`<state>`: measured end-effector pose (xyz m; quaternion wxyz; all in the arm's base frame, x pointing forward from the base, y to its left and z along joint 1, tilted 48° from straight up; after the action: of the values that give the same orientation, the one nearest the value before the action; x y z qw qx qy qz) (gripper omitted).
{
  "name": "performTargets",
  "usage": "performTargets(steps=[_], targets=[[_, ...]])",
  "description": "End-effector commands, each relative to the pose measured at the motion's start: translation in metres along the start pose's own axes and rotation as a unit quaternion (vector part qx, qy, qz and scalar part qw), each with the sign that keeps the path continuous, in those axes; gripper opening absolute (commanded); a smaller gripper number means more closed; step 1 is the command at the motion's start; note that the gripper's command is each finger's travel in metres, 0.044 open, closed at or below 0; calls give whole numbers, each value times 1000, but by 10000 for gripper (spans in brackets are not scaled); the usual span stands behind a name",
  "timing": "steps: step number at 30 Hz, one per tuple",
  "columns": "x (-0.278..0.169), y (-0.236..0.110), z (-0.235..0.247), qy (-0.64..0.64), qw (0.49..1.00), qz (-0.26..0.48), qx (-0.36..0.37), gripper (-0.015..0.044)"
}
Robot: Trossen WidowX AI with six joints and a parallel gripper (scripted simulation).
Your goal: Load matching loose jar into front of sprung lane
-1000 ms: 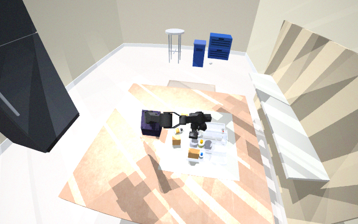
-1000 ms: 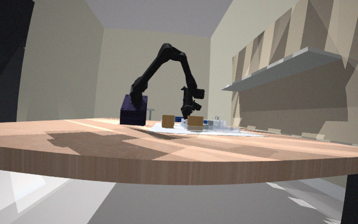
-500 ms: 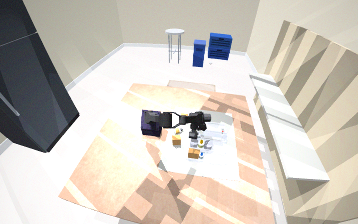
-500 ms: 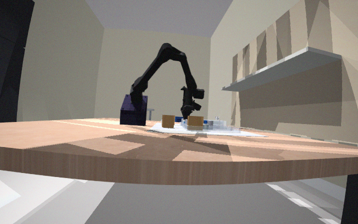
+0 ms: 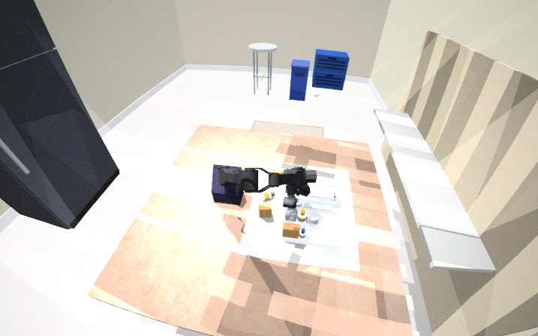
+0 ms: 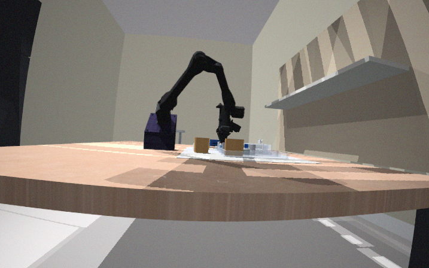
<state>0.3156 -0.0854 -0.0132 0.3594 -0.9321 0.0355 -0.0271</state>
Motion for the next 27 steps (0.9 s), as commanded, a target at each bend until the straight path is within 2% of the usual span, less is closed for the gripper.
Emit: performTargets(steps=[1,5,16,22,27], targets=[[-1,0,0,1,1000,0,-1,0],[-1,0,0,1,1000,0,-1,0],[0,0,0,1,1000,0,-1,276],[0,-2,0,2,1000,0,-1,276],[0,-17,1,2,1000,0,0,276]])
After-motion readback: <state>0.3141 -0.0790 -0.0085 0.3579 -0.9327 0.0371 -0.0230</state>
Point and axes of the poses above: the point midway between the two fingers, 35 mm back from their tips, its own y axis out along the fingers, its own z axis across the jaws, x = y × z, the point moved 3 cm from there along -y, back along the fingers, and after that the axes turned 2 degrees about -y, right-handed, at the moved point
